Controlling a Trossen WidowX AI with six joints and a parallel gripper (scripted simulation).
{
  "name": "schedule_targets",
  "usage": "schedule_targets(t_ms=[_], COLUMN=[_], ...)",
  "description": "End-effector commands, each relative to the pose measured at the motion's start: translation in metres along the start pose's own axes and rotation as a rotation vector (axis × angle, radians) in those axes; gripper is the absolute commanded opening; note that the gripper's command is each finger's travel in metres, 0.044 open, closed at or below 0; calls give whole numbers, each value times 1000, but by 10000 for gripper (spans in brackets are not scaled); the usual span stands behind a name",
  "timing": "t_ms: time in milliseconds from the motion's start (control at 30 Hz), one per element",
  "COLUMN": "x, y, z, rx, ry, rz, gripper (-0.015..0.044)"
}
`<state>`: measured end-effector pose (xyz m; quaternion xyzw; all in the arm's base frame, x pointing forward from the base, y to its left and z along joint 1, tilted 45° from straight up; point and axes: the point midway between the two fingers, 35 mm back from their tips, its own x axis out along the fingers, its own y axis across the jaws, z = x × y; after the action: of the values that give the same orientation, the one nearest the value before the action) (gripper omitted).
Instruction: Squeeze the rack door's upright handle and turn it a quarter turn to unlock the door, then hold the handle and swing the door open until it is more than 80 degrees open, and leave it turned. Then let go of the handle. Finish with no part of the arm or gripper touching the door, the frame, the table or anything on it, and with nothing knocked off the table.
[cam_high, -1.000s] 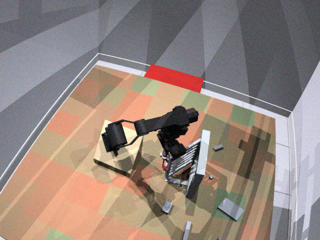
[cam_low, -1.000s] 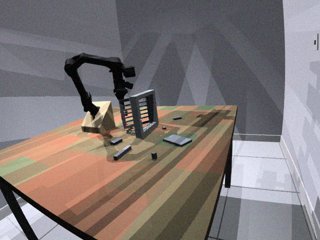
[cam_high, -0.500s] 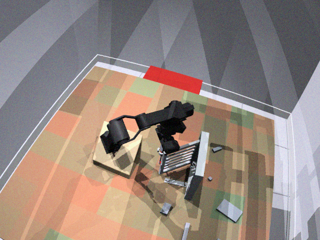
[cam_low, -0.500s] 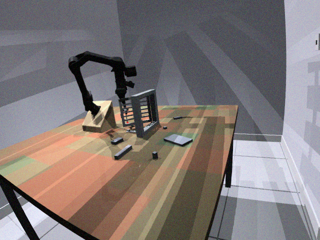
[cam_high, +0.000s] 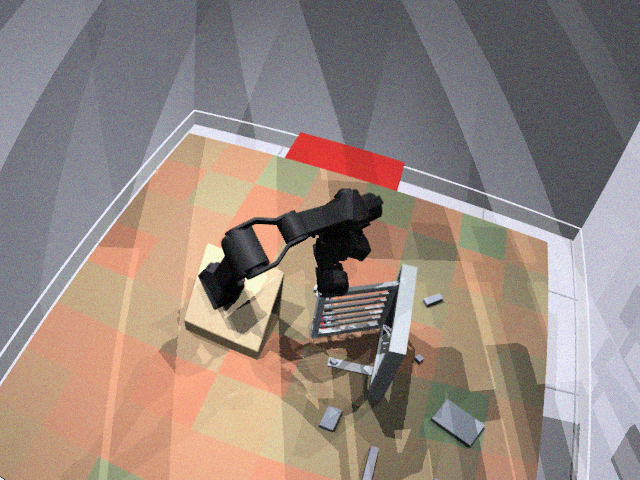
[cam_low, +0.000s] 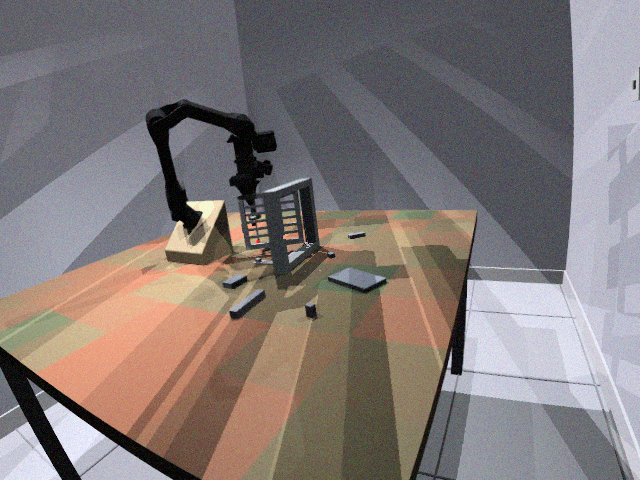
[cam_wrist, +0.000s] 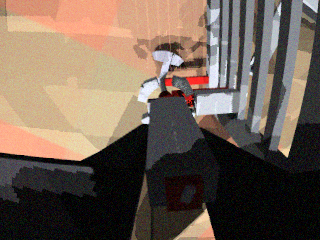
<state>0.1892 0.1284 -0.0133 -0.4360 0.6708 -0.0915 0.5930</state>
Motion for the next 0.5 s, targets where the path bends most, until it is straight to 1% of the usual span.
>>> schedule_targets(t_ms=[0,467], x=[0,0], y=[10,43], z=[3,15], rx=[92,313], ry=[2,2], rz=[6,8], gripper=[15,15])
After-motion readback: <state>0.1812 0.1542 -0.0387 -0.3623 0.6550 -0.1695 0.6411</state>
